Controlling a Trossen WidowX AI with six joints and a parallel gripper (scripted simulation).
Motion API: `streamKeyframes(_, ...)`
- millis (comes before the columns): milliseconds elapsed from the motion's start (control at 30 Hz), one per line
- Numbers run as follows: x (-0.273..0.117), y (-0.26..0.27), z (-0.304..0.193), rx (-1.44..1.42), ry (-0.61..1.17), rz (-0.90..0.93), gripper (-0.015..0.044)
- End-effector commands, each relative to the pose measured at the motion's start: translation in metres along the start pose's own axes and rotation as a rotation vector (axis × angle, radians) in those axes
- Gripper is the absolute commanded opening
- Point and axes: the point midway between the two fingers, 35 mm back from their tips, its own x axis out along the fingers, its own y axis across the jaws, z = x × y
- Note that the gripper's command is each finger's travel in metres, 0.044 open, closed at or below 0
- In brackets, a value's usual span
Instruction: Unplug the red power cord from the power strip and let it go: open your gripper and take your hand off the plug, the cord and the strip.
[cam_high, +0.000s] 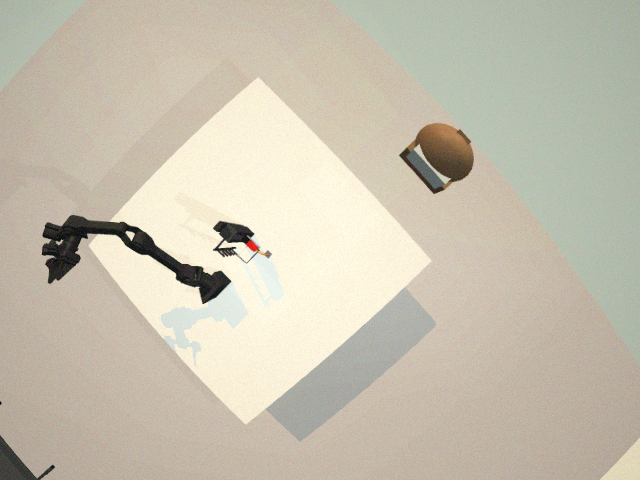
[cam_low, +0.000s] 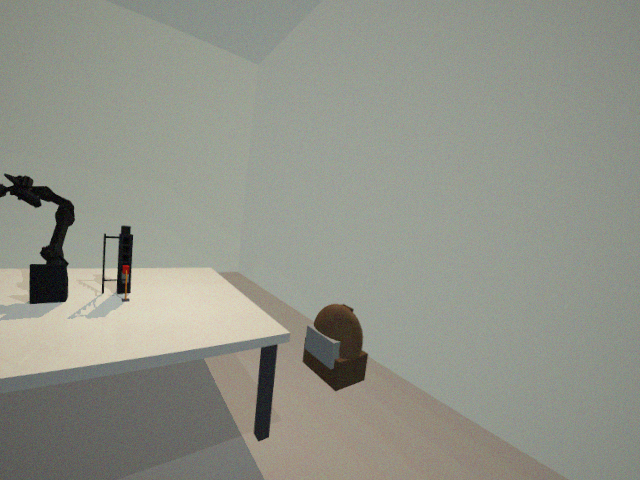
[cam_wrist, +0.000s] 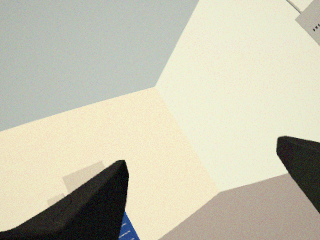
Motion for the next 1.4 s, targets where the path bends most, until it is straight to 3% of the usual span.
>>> streamKeyframes(0, 0.000, -0.001, 0.000, 0.000, 0.001, -0.003, 0.0374)
streamKeyframes(267, -0.033, -0.053, -0.027, 0.066, 0.068, -0.230, 0.0164)
streamKeyframes(833, -0.200, -0.139, -0.114, 0.484, 0.115, -0.870, 0.0160)
streamKeyframes(1100, -0.300, -0.133, -0.156, 0.689, 0.071, -1.180, 0.0160)
streamKeyframes(1367, -0.400, -0.089, -0.197, 0.897, -0.027, -1.498, 0.0160)
